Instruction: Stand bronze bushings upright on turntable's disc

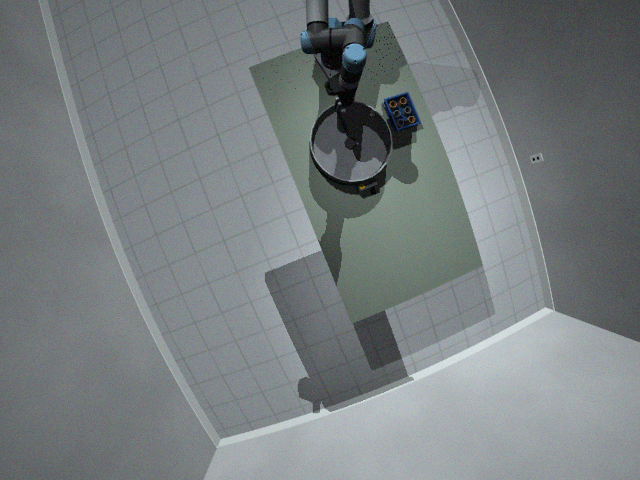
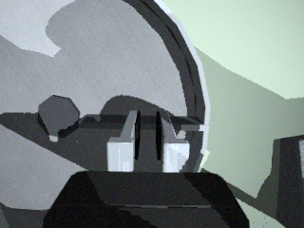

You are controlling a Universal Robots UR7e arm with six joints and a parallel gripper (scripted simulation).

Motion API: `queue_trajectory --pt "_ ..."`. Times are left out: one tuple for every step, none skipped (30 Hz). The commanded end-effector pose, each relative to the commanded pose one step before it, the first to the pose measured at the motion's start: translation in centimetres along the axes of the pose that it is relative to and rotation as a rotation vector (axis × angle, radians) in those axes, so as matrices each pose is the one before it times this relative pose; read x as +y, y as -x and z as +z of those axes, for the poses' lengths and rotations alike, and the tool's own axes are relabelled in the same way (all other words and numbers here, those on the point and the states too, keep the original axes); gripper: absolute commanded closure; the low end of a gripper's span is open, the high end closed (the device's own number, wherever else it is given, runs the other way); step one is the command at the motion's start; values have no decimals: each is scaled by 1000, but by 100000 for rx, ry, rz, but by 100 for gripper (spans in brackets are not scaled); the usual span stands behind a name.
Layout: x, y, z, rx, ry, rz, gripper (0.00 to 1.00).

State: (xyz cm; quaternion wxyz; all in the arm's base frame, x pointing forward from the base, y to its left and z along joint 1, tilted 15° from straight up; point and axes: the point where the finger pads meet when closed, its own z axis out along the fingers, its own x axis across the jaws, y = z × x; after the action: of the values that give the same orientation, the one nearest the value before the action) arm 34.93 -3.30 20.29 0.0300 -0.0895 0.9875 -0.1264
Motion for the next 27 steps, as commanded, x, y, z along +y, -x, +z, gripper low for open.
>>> queue_trajectory --pt "694 96 161 -102 -22 18 64" --pt "0 0 0 0 0 0 64" --pt "0 0 0 0 0 0 64" --pt "322 25 89 1 7 1 64" --pt "378 26 103 1 6 0 64" --pt "434 24 118 1 3 0 64" --pt "491 20 132 0 -1 -1 64" --pt "547 13 146 -1 -8 -1 64" --pt "603 4 159 -3 -16 -2 64" --pt "656 -5 172 -5 -24 -3 64" --pt "696 76 193 4 28 3 64" --pt "748 64 205 3 18 2 64" --pt "797 48 215 2 5 1 64" --pt "843 29 225 -1 -9 -1 64" --pt "885 6 233 -4 -26 -2 64" --pt "924 54 248 -1 4 0 64" --pt "964 86 262 4 24 2 64" --pt "999 57 269 2 4 0 64" --pt "0 0 0 0 0 0 64" --pt "0 0 0 0 0 0 64" --pt "1029 25 275 -2 -18 -1 64" --pt "1056 16 280 -5 -24 -2 64" --pt "1095 108 294 4 30 1 64" --pt "1116 69 300 2 7 0 64" --pt "1130 29 304 -2 -17 -1 64" --pt "1145 26 307 -4 -19 -1 64" --pt "1177 109 311 4 25 0 64"
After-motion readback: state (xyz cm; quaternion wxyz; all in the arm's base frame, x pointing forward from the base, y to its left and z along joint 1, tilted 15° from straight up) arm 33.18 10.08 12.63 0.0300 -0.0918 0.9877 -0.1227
